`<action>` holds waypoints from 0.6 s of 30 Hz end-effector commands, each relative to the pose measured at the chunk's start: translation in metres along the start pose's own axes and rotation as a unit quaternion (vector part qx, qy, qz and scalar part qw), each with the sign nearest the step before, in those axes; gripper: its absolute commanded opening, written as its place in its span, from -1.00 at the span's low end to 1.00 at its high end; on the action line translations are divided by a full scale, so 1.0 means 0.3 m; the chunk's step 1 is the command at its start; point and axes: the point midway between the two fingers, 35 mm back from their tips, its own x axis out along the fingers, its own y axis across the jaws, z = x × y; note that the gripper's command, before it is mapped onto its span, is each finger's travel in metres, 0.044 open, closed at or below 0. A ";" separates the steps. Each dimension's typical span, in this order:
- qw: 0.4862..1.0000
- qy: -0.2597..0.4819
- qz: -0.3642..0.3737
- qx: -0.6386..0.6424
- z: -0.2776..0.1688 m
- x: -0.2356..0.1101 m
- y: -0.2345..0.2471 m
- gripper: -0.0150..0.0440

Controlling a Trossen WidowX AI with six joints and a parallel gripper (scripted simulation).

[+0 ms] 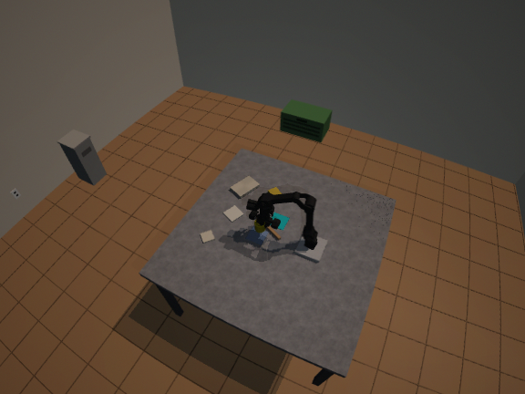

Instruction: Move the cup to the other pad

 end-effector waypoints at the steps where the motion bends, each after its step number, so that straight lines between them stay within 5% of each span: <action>1: 1.000 -0.001 -0.002 -0.001 0.030 0.002 -0.016 -0.49; 18: 1.000 -0.003 -0.002 -0.001 0.149 -0.005 -0.059 -0.49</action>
